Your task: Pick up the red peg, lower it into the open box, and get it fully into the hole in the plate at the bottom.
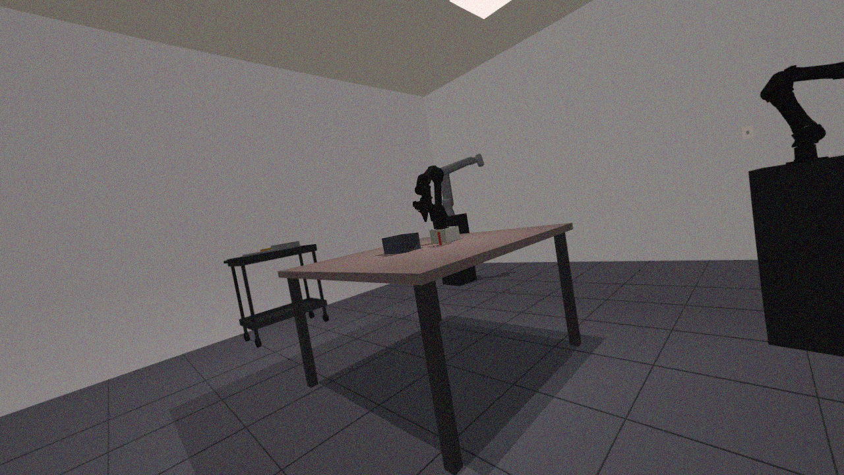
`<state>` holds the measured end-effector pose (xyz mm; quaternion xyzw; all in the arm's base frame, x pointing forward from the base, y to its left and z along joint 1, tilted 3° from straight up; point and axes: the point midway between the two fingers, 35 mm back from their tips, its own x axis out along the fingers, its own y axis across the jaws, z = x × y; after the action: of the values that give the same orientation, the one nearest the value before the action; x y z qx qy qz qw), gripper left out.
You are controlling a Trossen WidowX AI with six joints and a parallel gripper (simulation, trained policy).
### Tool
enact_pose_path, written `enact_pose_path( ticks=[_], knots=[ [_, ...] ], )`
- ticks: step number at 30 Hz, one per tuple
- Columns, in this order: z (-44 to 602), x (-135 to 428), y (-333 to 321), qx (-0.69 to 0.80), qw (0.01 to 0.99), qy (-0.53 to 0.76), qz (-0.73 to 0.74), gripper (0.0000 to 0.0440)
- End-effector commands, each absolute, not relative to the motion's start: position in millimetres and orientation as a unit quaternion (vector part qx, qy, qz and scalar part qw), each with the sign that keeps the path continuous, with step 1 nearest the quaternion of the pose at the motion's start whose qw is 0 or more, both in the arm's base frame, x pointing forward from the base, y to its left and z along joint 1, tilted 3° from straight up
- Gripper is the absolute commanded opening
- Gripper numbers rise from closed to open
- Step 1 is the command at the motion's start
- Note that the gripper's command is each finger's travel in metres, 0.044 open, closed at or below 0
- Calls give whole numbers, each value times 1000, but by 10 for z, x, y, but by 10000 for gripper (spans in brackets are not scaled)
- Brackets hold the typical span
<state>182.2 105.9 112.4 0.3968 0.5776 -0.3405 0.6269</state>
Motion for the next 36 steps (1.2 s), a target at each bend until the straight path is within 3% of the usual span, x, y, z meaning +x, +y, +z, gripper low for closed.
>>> enact_pose_path(
  ticks=[1,25,29,36],
  knots=[
    [968,1733,1069,375,621,585,-364,440],
    [-42,1649,1299,367,633,584,-351,432],
    [-135,1605,1308,367,628,588,-354,365],
    [-166,1567,1330,363,612,608,-353,187]
  ],
)
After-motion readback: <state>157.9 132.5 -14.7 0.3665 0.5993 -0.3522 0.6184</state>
